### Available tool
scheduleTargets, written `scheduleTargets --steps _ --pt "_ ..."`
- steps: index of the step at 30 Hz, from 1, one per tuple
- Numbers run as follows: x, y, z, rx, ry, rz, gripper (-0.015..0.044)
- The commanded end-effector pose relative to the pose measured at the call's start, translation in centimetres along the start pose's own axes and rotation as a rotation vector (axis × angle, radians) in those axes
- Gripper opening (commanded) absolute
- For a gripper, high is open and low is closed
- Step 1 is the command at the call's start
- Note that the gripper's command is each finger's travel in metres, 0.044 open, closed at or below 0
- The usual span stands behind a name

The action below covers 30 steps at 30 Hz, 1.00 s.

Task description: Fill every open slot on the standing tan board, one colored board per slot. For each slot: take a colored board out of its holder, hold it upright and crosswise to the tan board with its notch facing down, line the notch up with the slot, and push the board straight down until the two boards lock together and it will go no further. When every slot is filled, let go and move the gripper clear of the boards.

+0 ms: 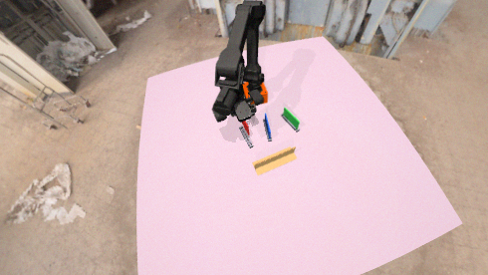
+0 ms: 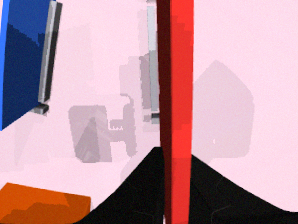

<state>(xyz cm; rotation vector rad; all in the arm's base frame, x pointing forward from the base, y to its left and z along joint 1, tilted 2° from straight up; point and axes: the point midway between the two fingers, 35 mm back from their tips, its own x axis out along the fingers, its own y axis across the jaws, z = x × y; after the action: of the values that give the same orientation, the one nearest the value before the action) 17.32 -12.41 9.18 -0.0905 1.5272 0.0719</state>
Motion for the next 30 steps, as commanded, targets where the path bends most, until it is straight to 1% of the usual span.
scheduleTargets --steps 1,8,30 --pt "-1.1 -0.1 0.2 -0.004 -0.008 -0.005 0.0" --pt "-1.9 -0.1 0.3 -0.004 -0.008 -0.005 0.0" --pt "-2.6 -0.7 5.2 0.014 -0.011 -0.005 0.0"
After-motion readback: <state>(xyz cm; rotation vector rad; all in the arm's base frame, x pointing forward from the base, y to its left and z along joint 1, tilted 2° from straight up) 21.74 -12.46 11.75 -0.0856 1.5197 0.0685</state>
